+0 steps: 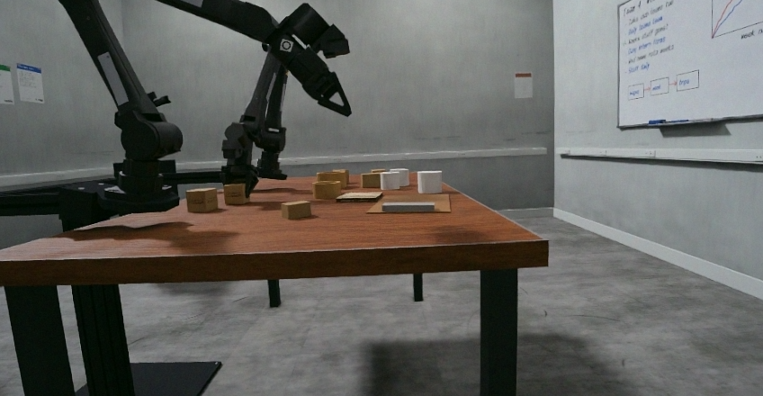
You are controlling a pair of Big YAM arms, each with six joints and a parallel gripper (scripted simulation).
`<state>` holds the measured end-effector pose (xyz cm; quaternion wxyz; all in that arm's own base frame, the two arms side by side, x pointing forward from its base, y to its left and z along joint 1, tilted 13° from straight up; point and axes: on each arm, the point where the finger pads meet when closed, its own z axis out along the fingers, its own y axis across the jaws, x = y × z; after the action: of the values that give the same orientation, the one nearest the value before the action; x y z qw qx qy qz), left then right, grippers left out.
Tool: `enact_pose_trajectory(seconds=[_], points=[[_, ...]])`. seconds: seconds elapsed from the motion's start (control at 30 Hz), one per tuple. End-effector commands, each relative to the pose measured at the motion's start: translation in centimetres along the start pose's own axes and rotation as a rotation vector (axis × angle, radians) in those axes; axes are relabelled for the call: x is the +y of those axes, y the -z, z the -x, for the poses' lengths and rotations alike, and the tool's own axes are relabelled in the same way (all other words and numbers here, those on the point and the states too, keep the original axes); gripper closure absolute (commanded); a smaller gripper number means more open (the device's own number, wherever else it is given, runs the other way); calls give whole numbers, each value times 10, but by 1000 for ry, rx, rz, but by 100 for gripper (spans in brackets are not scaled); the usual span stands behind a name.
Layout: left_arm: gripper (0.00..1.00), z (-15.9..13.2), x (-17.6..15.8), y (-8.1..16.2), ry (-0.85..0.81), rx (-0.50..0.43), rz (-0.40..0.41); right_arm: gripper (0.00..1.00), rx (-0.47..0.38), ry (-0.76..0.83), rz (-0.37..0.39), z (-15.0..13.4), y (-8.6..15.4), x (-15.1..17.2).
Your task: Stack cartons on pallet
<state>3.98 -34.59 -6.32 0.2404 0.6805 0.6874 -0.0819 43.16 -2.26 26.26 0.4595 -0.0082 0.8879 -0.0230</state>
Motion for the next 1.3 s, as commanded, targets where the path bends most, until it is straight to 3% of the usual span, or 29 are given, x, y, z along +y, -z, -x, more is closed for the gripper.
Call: enact_pose_trajectory(seconds=[0.0, 0.1, 0.13, 0.17, 0.2, 0.3, 0.57, 0.8, 0.93, 1.0, 1.17, 1.23, 1.27], points=[[50, 3, -3, 6, -6, -29, -5, 0, -54, 9, -6, 29, 8, -3], [50, 5, -3, 6, -5, -32, -5, 0, -54, 9, -6, 29, 8, -3], [61, 9, -2, 3, -3, -34, -3, 0, -54, 9, -6, 29, 8, -3], [50, 9, -2, 3, -3, -34, -3, 0, -54, 9, -6, 29, 8, -3], [46, 9, -3, 6, -5, -31, -4, 0, -54, 9, -6, 29, 8, -3], [46, 21, -3, 15, 3, -35, -3, 0, -54, 9, -6, 29, 8, -3], [46, 48, -3, 70, 4, -36, -4, 0, -54, 9, -6, 29, 8, -3], [46, 50, 14, 61, -50, 1, 7, 0, -72, 20, 10, 33, 17, 8], [46, 70, 57, 50, -112, 26, 8, 0, -77, 48, 61, 26, 36, 47], [46, 84, 97, 41, -119, 38, 1, 0, -71, 93, 103, 5, 50, 80], [46, 97, 199, 29, -99, 41, -11, 0, -131, 188, 198, -15, 101, 141], [46, 97, 199, 29, -99, 41, -11, 0, -131, 188, 198, -15, 101, 141], [46, 97, 218, 29, -94, 38, -12, 0, -169, 194, 218, -4, 118, 149]])
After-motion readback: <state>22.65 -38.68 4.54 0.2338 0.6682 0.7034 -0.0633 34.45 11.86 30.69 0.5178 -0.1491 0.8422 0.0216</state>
